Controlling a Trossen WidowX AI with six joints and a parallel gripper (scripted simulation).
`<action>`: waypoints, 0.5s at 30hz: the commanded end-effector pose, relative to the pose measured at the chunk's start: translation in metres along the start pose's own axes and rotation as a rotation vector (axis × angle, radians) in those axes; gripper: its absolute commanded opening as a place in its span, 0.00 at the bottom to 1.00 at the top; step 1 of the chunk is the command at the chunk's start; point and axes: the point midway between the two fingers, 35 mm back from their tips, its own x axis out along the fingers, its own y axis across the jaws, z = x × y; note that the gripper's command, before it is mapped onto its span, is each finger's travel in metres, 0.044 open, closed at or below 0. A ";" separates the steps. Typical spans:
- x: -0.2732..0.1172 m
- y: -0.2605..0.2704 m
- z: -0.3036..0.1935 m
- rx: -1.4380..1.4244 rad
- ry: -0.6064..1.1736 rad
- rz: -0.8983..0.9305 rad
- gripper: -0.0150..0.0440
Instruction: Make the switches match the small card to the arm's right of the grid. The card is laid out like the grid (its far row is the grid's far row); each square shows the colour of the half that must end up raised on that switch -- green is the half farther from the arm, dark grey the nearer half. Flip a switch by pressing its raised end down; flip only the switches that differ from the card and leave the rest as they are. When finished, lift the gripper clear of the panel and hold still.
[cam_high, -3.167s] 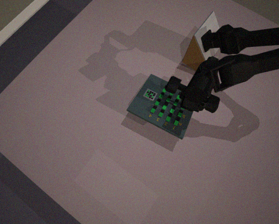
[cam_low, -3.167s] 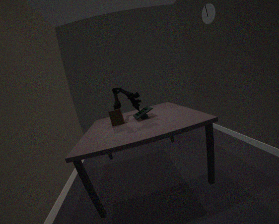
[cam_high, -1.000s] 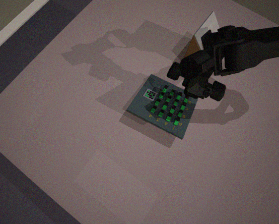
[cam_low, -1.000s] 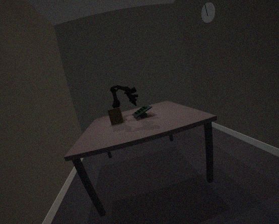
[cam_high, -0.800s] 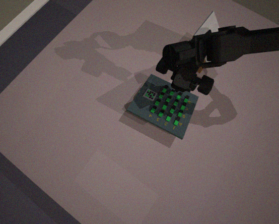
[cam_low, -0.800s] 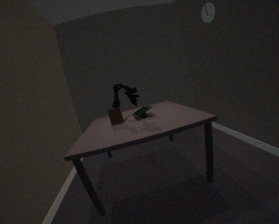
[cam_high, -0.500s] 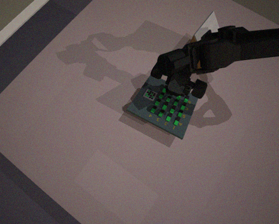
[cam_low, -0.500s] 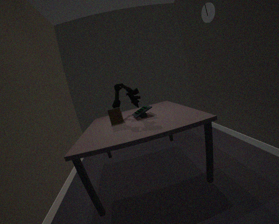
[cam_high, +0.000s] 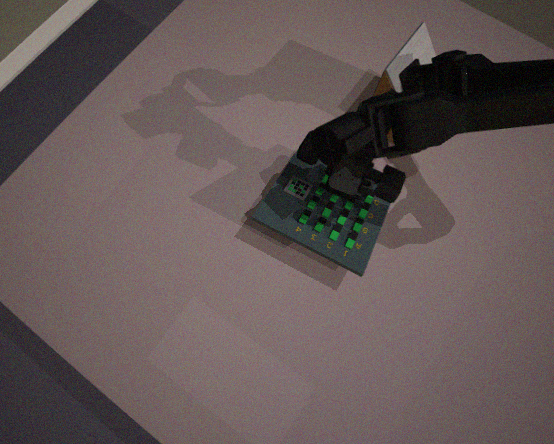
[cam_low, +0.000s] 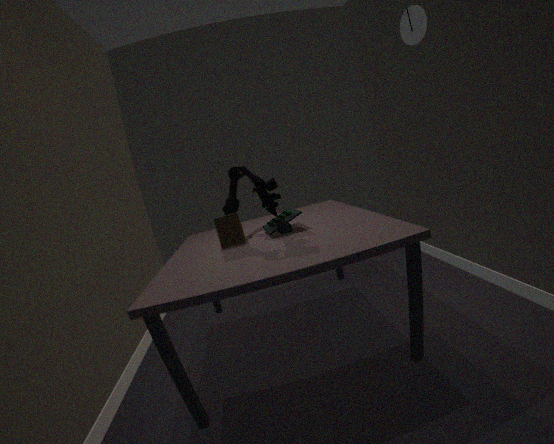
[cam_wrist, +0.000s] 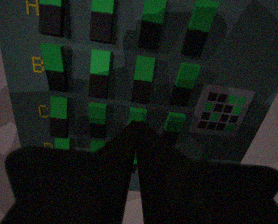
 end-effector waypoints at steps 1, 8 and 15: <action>0.006 0.000 -0.002 0.008 0.004 -0.001 0.25; 0.014 0.000 -0.001 0.008 0.004 -0.001 0.25; 0.014 0.000 -0.001 0.008 0.004 -0.001 0.25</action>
